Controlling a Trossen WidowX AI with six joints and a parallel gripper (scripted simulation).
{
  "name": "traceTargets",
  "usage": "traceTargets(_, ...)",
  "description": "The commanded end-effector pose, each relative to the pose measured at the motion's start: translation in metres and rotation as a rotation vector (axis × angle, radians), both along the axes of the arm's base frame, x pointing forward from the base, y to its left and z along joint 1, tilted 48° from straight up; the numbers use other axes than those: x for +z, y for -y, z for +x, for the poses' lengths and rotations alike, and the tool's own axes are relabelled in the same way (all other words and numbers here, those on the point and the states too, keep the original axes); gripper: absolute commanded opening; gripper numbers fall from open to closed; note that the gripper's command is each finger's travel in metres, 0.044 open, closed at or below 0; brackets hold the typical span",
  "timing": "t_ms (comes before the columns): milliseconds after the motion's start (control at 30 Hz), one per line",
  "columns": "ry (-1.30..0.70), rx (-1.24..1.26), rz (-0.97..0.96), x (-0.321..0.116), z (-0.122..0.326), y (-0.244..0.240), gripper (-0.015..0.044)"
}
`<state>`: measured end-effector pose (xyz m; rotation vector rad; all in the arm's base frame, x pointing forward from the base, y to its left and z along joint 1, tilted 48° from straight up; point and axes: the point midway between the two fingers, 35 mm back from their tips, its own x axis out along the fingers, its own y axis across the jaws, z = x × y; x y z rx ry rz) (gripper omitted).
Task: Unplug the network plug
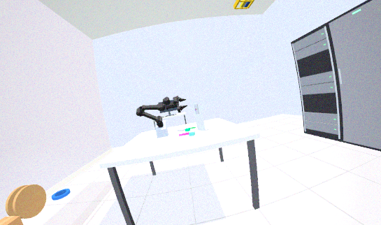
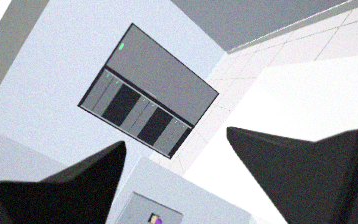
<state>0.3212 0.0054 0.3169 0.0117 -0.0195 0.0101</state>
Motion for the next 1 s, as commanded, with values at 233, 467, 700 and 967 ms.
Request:
traceTargets(233, -0.218, 0.108, 0.109, -0.048, 0.012, 0.001, 0.0190)
traceTargets(467, -0.450, 0.204, 0.302, -0.095, 0.010, 0.004, 0.0156)
traceTargets(700, -0.659, 0.280, 0.565, -0.130, -0.002, 0.006, 0.0156)
traceTargets(967, -0.723, 0.303, 0.672, -0.139, -0.008, 0.006, 0.0156)
